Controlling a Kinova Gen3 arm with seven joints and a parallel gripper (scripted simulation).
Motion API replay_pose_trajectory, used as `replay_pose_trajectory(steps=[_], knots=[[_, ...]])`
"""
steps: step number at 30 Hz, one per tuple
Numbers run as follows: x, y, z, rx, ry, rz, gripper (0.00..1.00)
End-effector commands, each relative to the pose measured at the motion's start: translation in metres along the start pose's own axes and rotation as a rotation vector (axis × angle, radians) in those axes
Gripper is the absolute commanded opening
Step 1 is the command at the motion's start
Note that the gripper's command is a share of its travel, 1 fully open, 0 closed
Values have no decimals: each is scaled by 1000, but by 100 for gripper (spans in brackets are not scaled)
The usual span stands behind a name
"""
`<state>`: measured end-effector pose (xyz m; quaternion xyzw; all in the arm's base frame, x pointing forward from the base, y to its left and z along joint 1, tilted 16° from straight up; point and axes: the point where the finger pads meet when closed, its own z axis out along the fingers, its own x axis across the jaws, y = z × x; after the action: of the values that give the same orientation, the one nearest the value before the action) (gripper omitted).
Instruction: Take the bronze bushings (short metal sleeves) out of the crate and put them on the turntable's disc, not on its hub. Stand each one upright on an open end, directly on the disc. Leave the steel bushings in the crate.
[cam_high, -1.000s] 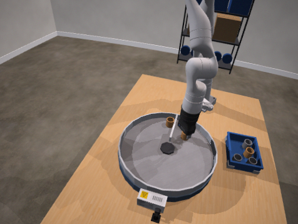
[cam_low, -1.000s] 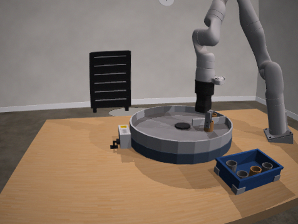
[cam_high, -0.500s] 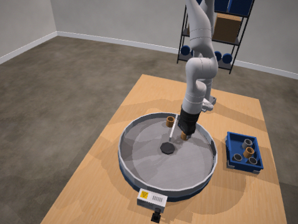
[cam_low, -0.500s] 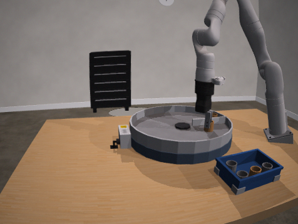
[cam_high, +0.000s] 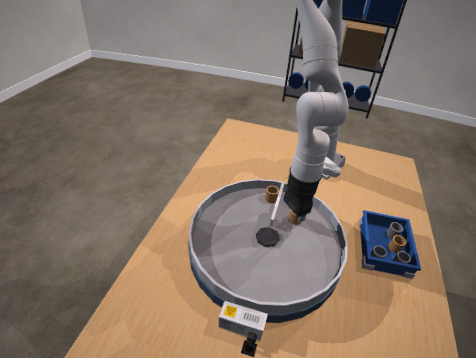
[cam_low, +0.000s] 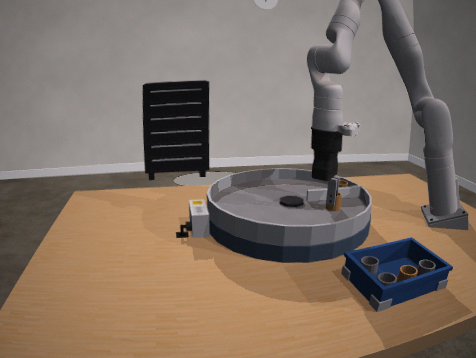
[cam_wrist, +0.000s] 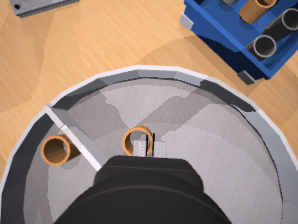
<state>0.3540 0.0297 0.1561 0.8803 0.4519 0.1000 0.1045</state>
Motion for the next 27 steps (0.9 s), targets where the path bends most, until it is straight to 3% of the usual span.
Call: replay_pose_trajectory(steps=[1, 2, 3, 27], knots=[[0, 0, 0, -1, 1, 0, 0], [0, 0, 0, -1, 1, 0, 0], [0, 0, 0, -1, 1, 0, 38], [0, 0, 0, -1, 1, 0, 38]])
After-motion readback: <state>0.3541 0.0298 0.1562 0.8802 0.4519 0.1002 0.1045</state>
